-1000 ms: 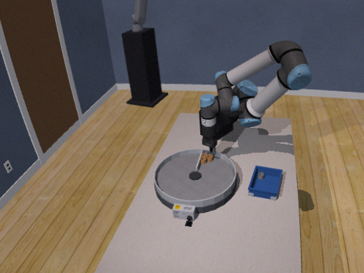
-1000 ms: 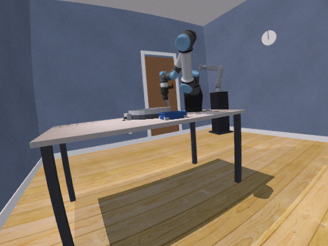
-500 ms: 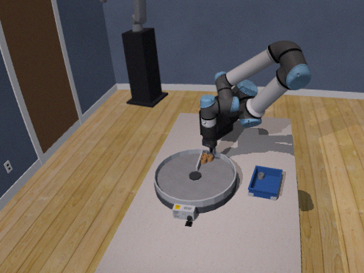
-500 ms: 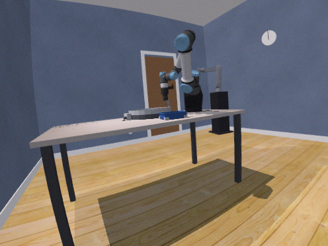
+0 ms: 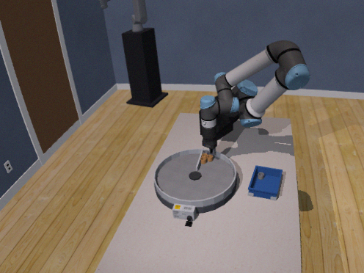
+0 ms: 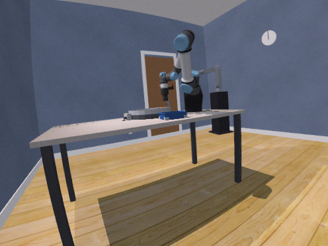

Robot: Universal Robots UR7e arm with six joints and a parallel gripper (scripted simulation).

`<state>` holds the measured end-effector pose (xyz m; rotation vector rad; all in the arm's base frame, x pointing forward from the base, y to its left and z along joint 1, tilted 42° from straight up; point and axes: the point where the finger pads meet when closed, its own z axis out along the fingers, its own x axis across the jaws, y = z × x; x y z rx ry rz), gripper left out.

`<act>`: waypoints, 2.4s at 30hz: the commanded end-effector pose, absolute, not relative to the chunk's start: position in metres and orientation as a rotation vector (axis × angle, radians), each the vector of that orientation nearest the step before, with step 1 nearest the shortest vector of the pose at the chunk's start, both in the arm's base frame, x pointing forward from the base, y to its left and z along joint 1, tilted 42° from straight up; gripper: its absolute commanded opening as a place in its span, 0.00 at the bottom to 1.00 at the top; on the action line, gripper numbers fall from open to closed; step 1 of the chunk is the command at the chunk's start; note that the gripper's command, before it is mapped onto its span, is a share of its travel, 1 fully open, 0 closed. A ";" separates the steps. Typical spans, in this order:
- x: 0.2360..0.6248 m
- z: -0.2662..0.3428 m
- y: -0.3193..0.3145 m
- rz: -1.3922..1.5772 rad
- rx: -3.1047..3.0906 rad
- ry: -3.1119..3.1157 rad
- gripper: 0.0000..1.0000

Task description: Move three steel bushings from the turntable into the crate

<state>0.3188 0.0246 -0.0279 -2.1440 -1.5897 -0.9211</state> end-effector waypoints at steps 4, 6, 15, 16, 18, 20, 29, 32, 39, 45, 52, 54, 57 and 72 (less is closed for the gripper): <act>0.320 -0.029 0.025 -0.921 -2.145 -1.590 0.40; 0.320 -0.031 0.026 -0.921 -2.145 -1.590 0.40; 0.320 -0.031 0.027 -0.921 -2.145 -1.590 0.40; 0.320 -0.031 0.027 -0.921 -2.145 -1.590 0.40; 0.320 -0.031 0.027 -0.921 -2.145 -1.590 0.40; 0.321 -0.032 0.027 -0.921 -2.145 -1.590 0.40; 0.322 -0.035 0.030 -0.921 -2.145 -1.590 0.40; 0.322 -0.035 0.030 -0.921 -2.145 -1.590 0.40; 0.323 -0.037 0.031 -0.921 -2.145 -1.590 0.40; 0.323 -0.038 0.032 -0.921 -2.145 -1.590 0.40; 0.323 -0.038 0.032 -0.921 -2.145 -1.590 0.40; 0.323 -0.039 0.033 -0.921 -2.145 -1.590 0.40; 0.324 -0.041 0.034 -0.921 -2.145 -1.590 0.40; 0.325 -0.043 0.036 -0.921 -2.145 -1.590 0.40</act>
